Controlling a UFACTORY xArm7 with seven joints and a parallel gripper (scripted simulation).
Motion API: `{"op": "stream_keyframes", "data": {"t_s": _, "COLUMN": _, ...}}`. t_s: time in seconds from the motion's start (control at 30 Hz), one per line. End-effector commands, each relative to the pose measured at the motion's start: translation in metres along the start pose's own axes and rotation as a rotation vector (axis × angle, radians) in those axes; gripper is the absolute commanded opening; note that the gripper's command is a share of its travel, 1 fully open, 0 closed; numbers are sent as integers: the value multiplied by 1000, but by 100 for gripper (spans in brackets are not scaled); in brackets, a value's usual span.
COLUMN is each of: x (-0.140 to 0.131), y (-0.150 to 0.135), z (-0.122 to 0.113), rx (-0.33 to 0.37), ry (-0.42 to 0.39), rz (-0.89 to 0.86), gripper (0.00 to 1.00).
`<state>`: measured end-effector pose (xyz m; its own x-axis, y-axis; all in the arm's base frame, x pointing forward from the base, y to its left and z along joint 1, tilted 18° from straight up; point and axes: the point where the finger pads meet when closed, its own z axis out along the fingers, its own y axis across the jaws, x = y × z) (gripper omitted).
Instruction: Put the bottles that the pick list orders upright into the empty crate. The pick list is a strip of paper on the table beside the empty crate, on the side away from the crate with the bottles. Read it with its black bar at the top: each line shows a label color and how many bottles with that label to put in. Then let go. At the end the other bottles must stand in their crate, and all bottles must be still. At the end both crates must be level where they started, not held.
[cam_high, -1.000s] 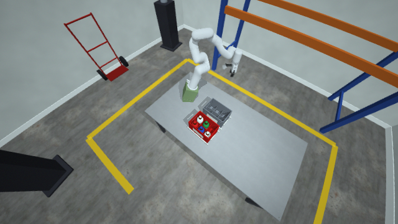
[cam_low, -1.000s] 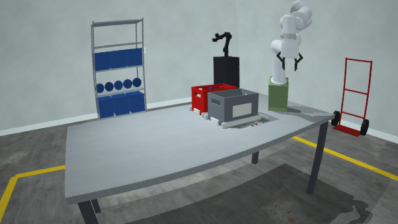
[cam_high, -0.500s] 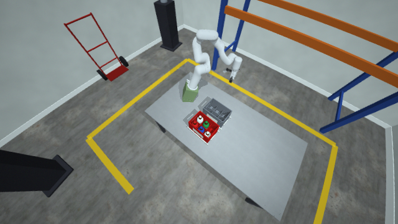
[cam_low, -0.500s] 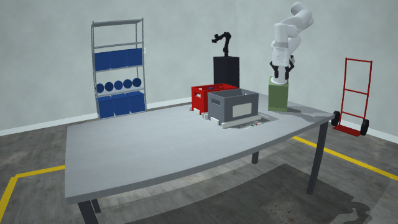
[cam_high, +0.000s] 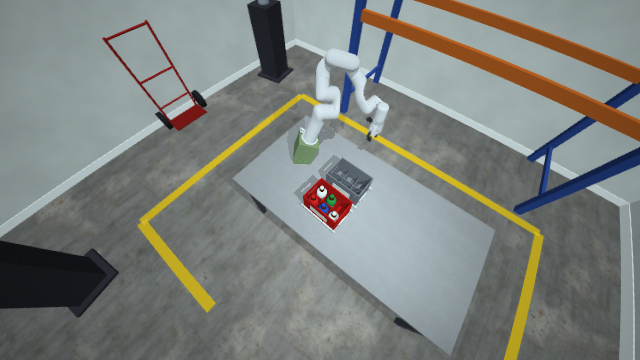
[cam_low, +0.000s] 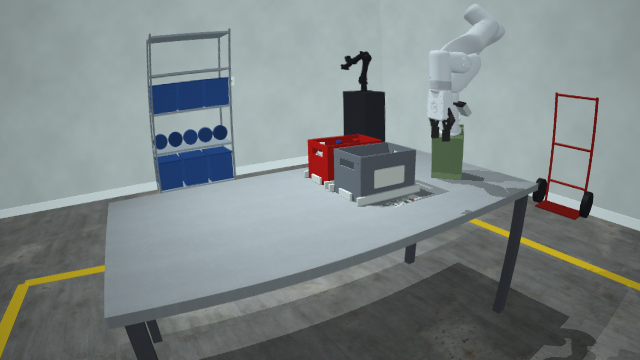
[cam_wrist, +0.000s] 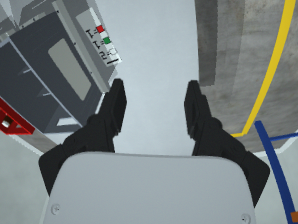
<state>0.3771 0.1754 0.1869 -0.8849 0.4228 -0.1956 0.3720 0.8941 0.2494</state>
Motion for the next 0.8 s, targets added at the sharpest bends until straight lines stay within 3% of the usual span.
{"op": "stream_keyframes", "data": {"t_s": 0.0, "x": -12, "y": -2, "z": 14, "rx": 2, "ry": -2, "rz": 93, "gripper": 65}}
{"op": "stream_keyframes", "data": {"t_s": 0.1, "x": -20, "y": -7, "z": 25, "rx": 3, "ry": -3, "rz": 207, "gripper": 65}}
{"op": "stream_keyframes", "data": {"t_s": 0.77, "x": -20, "y": -7, "z": 25, "rx": 1, "ry": -3, "rz": 790, "gripper": 65}}
